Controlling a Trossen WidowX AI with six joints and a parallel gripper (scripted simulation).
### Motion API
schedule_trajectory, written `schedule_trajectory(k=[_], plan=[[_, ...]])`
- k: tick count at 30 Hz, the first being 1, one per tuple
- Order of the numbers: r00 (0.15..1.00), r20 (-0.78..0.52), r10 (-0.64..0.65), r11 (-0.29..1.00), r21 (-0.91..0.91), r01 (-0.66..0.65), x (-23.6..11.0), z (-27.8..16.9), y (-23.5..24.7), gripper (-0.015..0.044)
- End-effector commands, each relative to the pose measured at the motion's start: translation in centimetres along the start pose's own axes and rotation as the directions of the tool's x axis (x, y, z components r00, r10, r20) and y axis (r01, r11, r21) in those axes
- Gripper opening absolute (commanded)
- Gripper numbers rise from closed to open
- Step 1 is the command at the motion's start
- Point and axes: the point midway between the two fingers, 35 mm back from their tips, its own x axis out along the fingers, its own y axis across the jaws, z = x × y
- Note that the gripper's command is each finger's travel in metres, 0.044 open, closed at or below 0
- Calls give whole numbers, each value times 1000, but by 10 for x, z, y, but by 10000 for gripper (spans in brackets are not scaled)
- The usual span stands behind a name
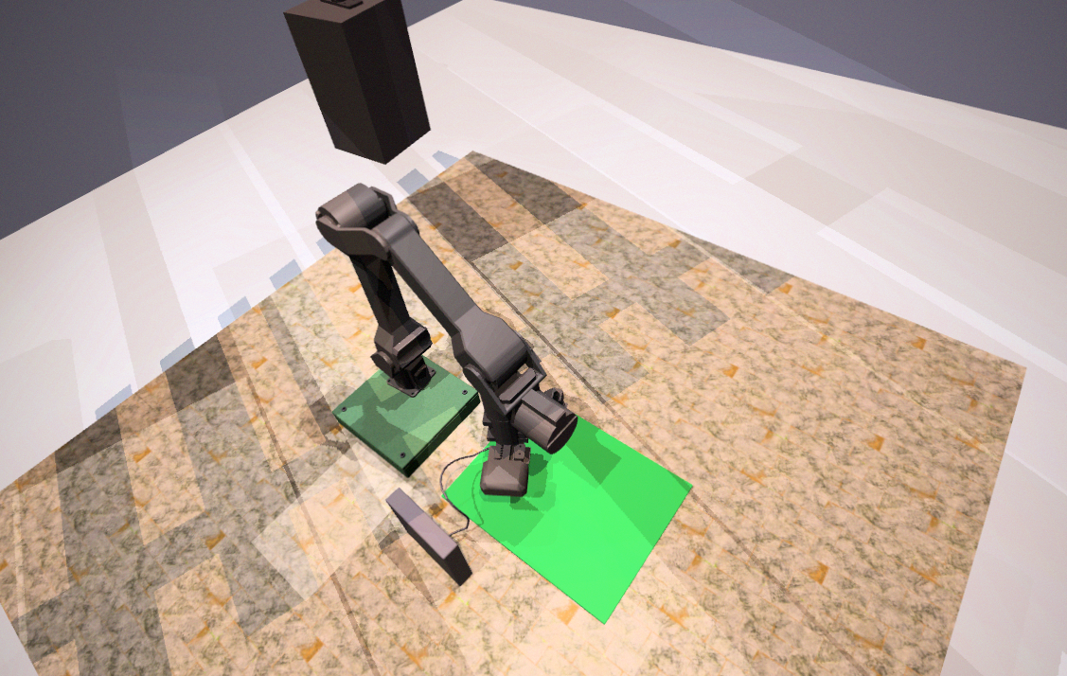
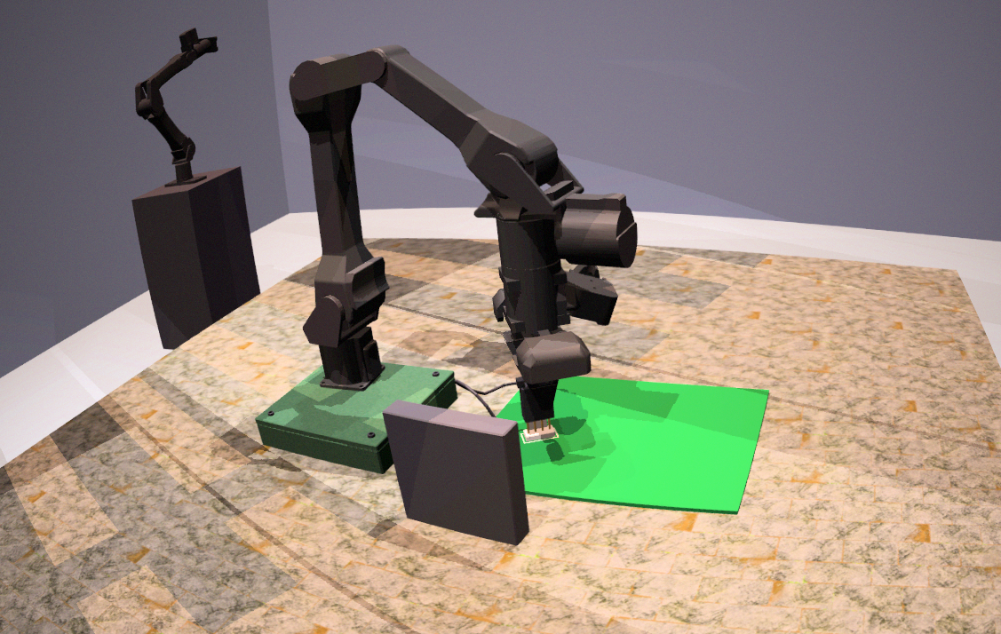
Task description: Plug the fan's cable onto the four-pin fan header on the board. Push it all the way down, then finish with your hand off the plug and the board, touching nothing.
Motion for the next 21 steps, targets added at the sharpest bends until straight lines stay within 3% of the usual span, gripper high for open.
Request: schedule_trajectory(k=[1, 21], plan=[[1000, 0, 5, 1000, -5, -5, 2, -1, 1, 0], [1000, 0, 5, 1000, -4, -5, 4, -1, 1, 0]])
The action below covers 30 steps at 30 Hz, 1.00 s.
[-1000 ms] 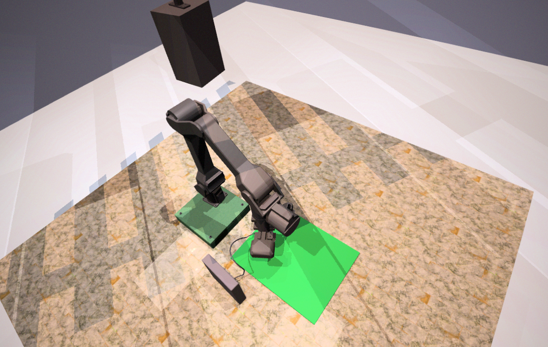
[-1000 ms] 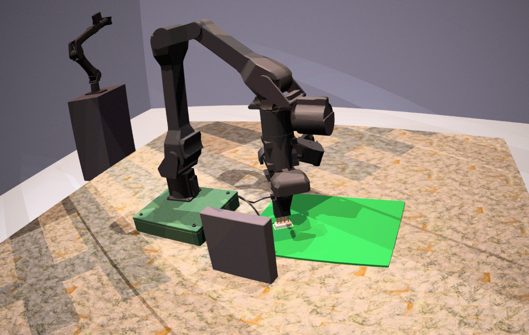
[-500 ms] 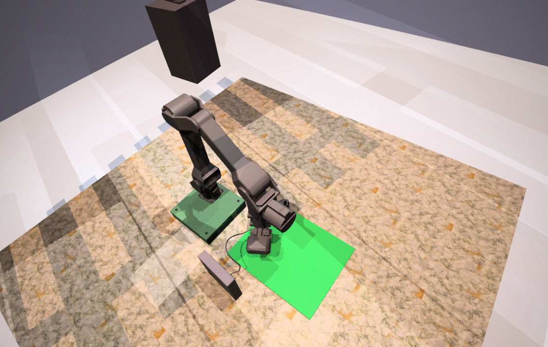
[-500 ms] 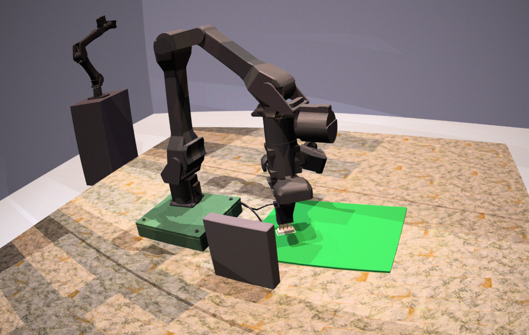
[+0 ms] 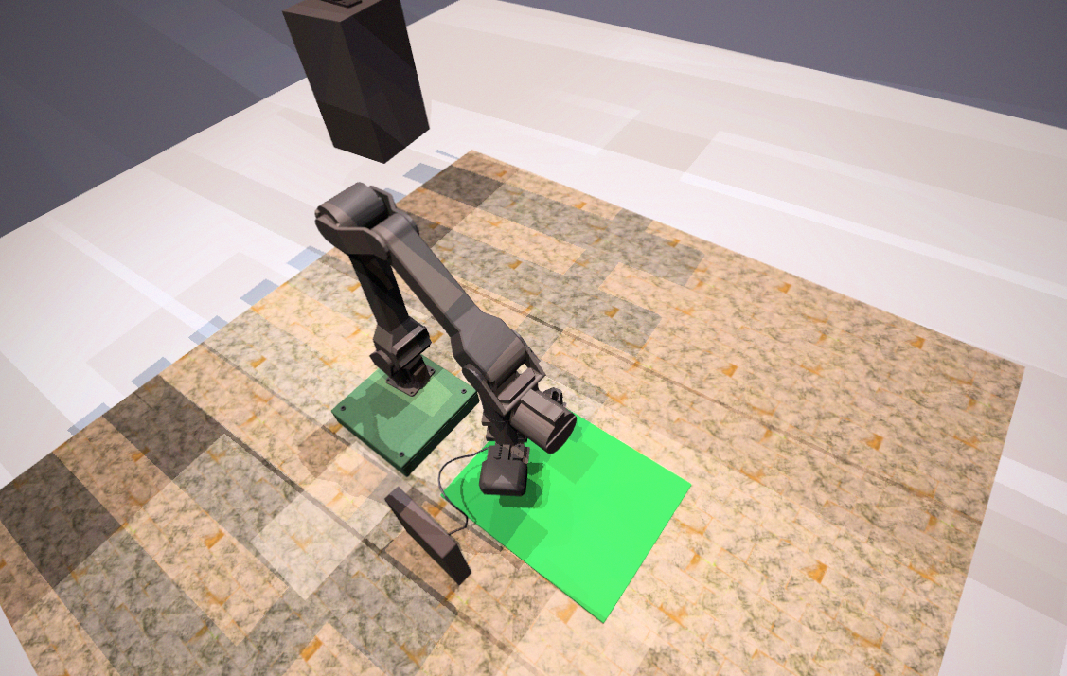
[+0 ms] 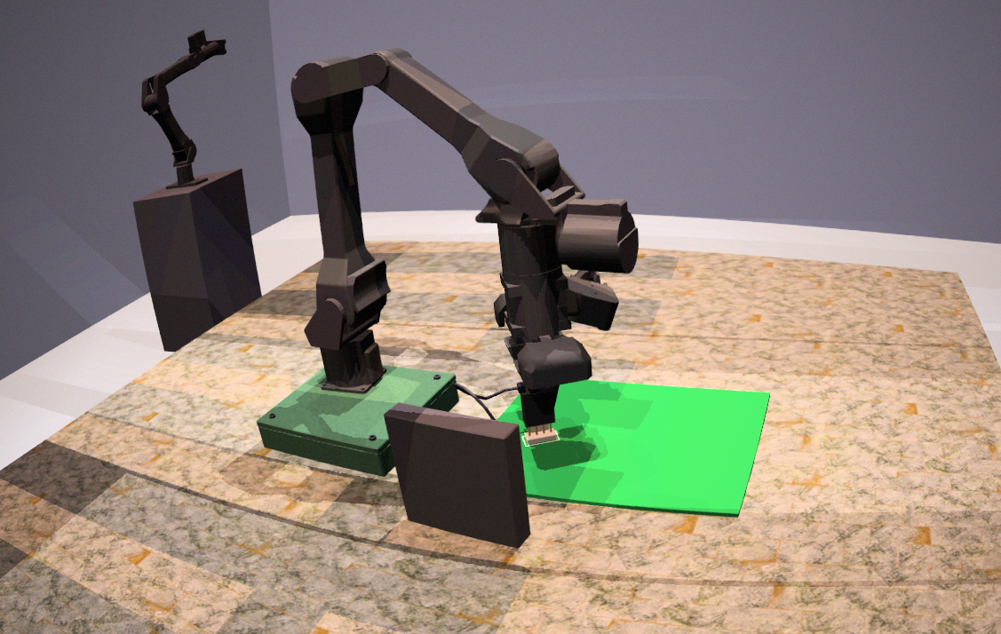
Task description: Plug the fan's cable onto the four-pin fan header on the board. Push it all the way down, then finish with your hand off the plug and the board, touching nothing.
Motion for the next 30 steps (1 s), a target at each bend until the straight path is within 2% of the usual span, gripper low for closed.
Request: schedule_trajectory(k=[1, 30], plan=[[1000, 0, 5, 1000, -4, -5, 1, 0, 1, 0], [1000, 0, 5, 1000, -4, -5, 9, 0, 1, 0]])
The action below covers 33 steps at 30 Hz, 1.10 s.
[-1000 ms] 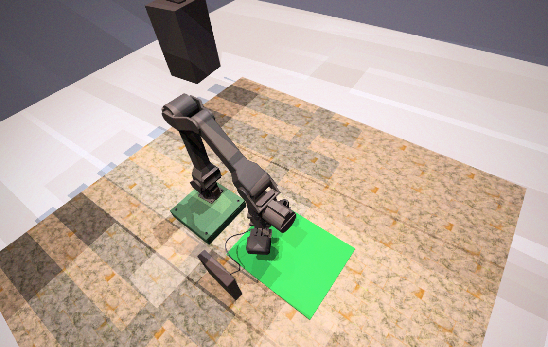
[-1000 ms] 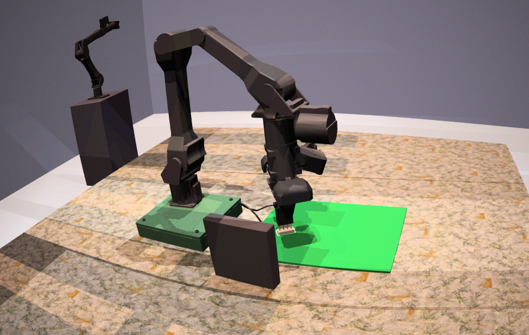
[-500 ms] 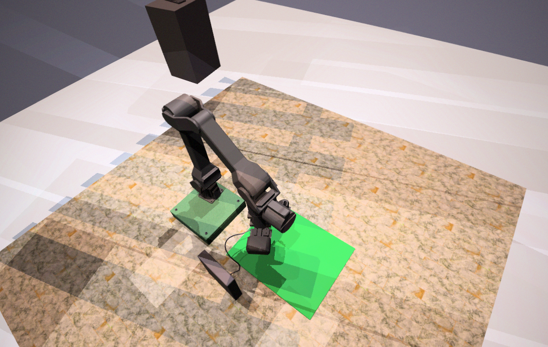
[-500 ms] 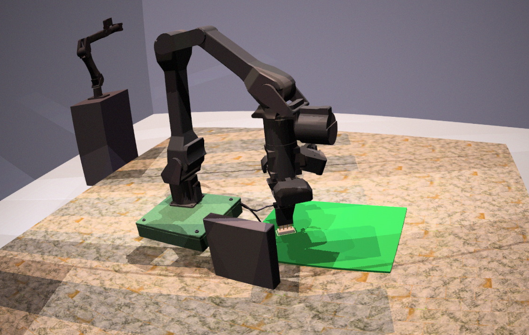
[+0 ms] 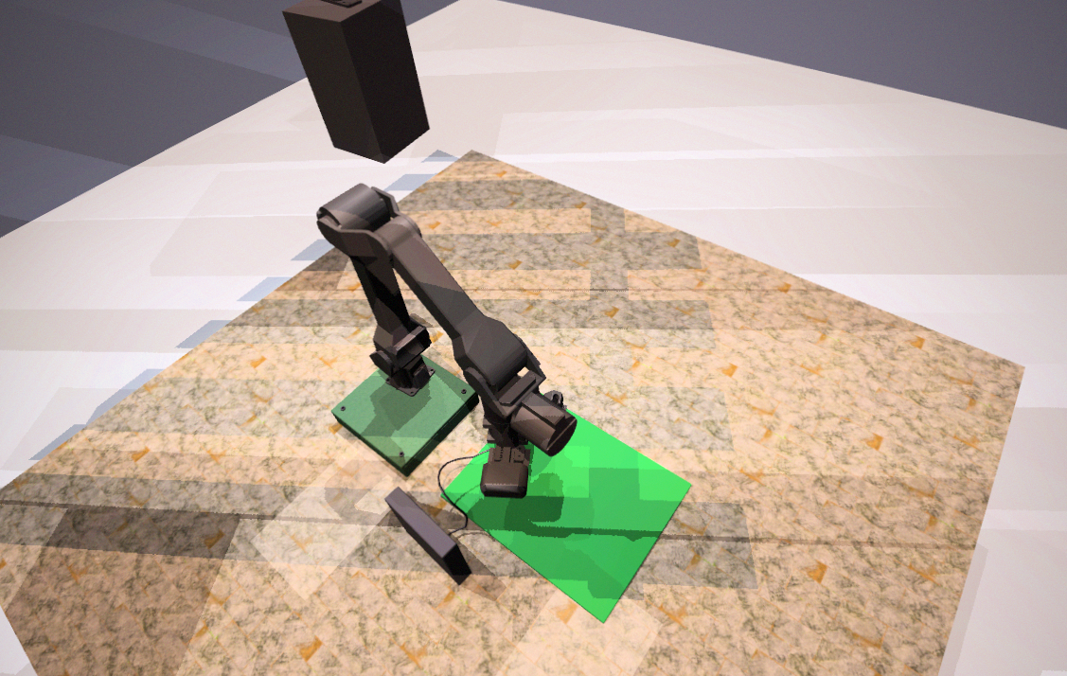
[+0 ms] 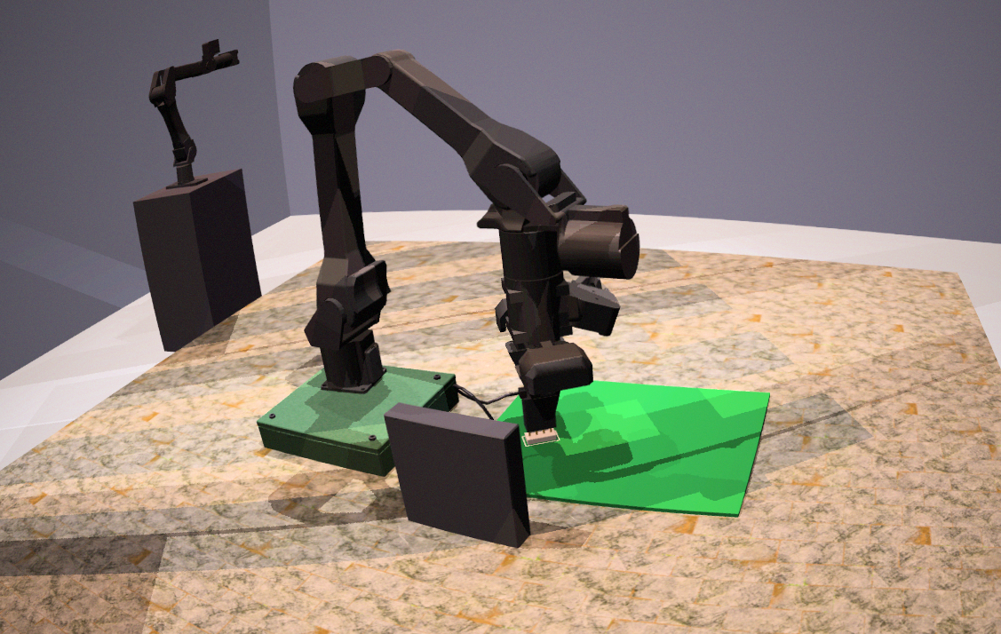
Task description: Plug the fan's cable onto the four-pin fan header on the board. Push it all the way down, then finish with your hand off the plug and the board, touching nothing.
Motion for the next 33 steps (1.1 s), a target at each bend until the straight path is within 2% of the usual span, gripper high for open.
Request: schedule_trajectory(k=[1, 19, 29, 33], plan=[[1000, 0, 5, 1000, -4, -5, 4, -1, 1, 0], [1000, 0, 5, 1000, -4, -5, 13, -1, 1, 0], [1000, 0, 1, 1000, 0, -1, 10, 0, 0, 260], [1000, 0, 2, 1000, -1, -2, -2, 1, -1, 260]])
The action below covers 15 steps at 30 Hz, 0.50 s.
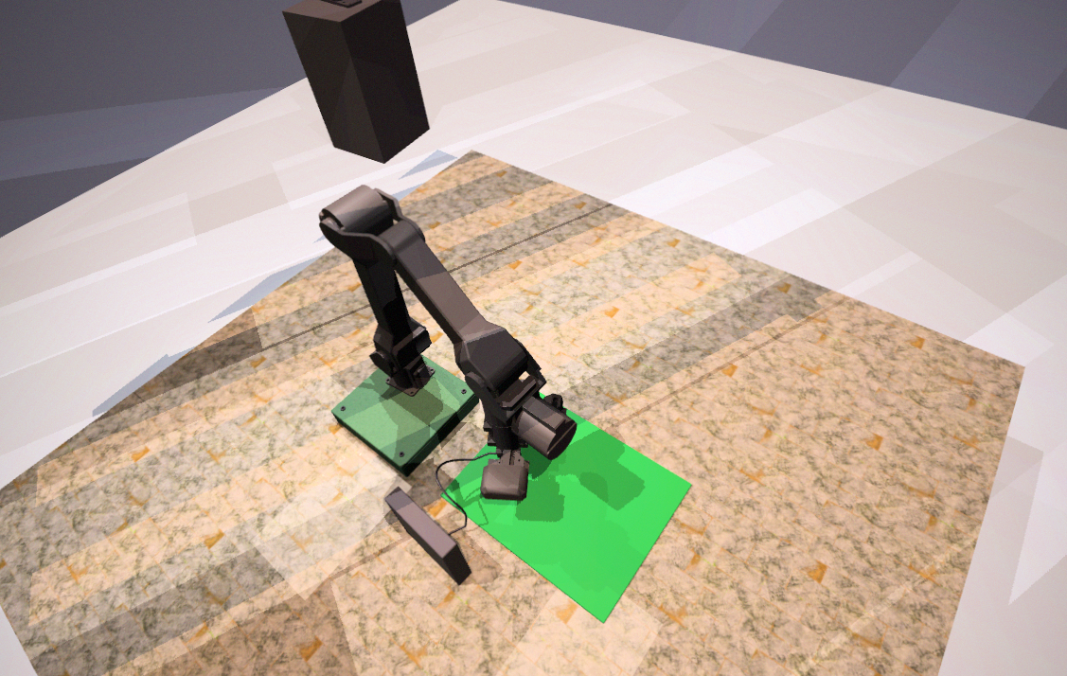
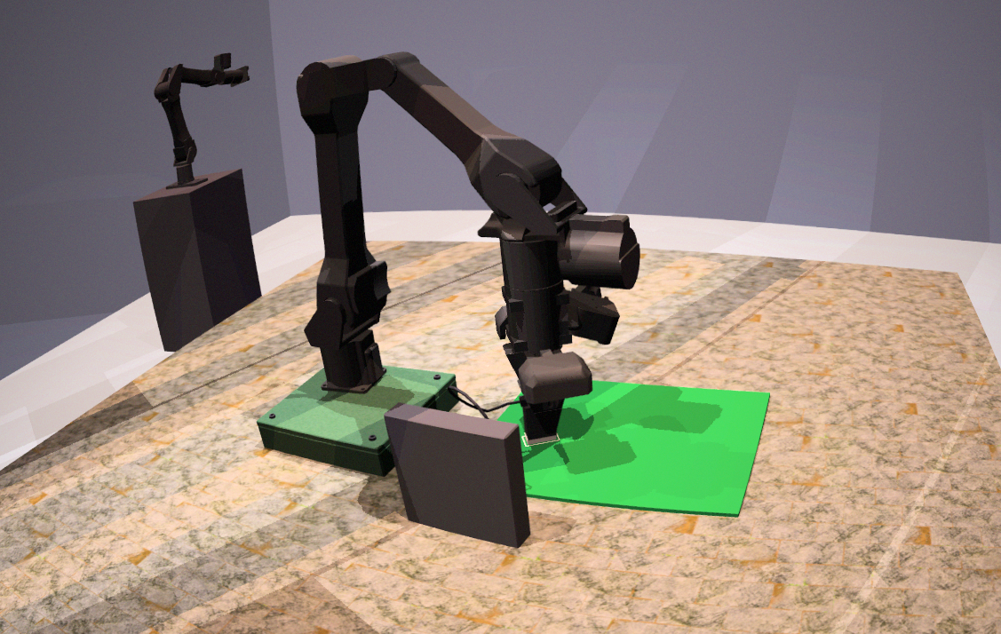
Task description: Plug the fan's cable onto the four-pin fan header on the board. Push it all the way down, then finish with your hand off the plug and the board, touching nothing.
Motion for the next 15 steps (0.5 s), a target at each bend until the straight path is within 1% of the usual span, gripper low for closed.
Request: schedule_trajectory(k=[1, 3, 4, 15], plan=[[1000, 6, -2, 1000, -2, 2, -26, 2, -2, 260], [1000, 6, 0, 1000, -4, 0, -51, 1, -1, 260], [1000, 6, 0, 1000, -4, 0, -54, 1, -1, 260], [1000, 6, 0, 1000, -4, 0, -55, 3, -2, 260]])
